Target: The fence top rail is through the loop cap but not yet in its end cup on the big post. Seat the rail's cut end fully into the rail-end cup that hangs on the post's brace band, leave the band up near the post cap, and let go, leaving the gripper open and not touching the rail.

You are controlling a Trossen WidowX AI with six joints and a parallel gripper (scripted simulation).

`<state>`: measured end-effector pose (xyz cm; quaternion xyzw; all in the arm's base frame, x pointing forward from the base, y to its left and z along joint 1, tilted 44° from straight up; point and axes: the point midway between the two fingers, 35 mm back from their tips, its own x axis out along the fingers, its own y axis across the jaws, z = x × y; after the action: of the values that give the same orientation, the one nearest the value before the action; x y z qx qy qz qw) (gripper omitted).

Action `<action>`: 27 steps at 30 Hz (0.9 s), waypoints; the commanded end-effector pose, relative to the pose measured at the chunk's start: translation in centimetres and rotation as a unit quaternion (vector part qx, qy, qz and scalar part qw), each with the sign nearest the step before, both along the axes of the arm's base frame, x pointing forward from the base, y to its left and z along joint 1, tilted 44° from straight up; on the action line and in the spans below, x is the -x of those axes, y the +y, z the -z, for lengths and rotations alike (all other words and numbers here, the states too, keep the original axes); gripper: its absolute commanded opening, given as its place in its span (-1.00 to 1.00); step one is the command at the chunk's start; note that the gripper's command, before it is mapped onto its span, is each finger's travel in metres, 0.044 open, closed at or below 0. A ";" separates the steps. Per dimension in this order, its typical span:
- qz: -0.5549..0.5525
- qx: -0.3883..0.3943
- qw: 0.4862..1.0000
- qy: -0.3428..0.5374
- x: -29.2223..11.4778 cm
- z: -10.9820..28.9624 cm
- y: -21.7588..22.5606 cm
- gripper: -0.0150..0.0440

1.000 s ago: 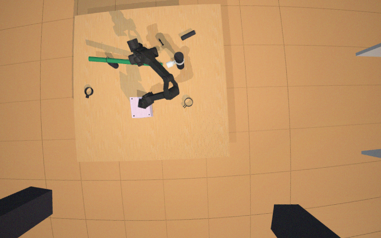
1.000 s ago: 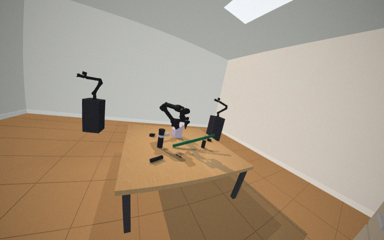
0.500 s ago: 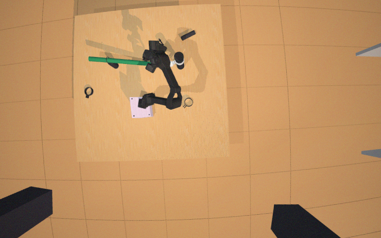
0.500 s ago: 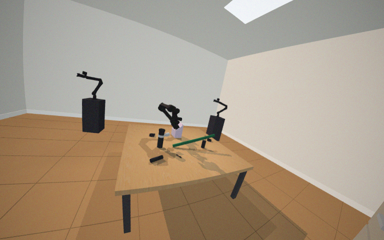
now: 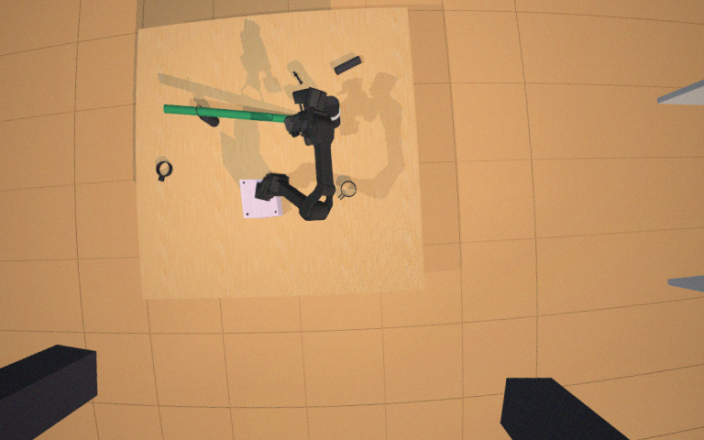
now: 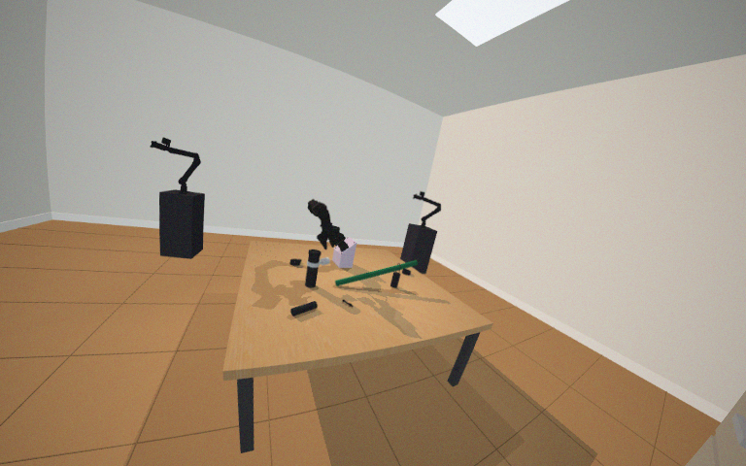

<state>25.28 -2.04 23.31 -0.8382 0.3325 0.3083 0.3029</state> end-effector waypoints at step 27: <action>-0.067 0.047 0.996 0.023 -0.9 3.4 -4.5 1.00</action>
<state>25.90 -6.40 20.37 -0.8656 0.2969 0.3275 0.2353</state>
